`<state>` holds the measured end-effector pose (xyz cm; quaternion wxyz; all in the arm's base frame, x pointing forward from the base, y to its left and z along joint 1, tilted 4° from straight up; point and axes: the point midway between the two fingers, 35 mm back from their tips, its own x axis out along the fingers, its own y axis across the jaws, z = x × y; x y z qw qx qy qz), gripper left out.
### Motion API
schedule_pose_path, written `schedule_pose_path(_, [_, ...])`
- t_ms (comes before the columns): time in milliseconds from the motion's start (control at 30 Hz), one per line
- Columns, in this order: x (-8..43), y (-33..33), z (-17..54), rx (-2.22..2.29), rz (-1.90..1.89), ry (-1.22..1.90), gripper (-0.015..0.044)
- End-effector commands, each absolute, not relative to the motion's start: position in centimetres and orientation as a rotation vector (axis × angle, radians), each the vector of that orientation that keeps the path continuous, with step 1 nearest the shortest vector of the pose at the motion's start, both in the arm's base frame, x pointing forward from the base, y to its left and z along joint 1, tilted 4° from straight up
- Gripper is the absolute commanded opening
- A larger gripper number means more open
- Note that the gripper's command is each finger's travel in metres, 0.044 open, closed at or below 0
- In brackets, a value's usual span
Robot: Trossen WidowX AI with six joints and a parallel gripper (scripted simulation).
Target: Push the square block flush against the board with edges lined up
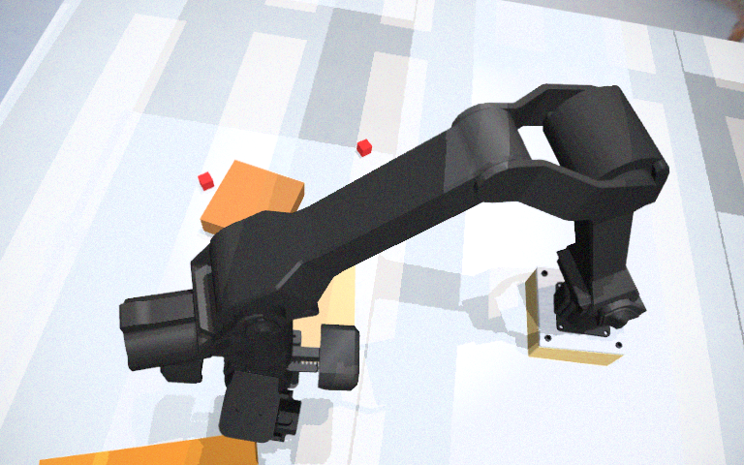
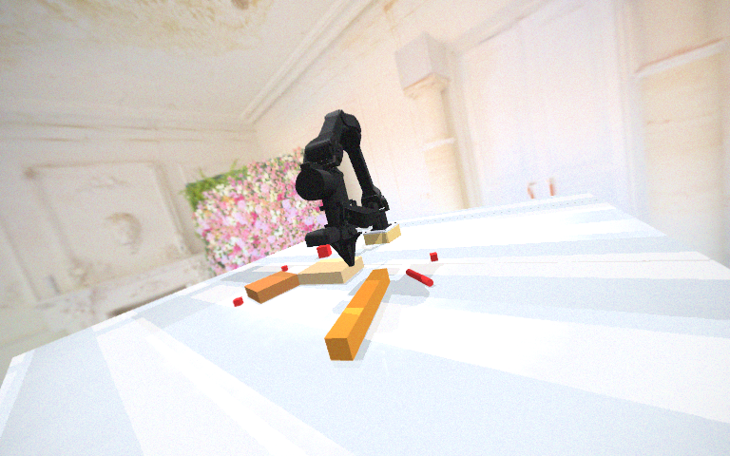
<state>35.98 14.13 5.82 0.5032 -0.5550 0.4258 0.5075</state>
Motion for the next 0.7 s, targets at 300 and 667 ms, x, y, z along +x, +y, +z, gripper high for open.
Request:
schedule_pose_path(300, [35.7, 13.7, 2.6, -1.341, 1.25, 1.053, 0.0])
schedule_pose_path(667, [35.9, 12.9, 2.6, -1.341, 1.25, 1.053, 0.0])
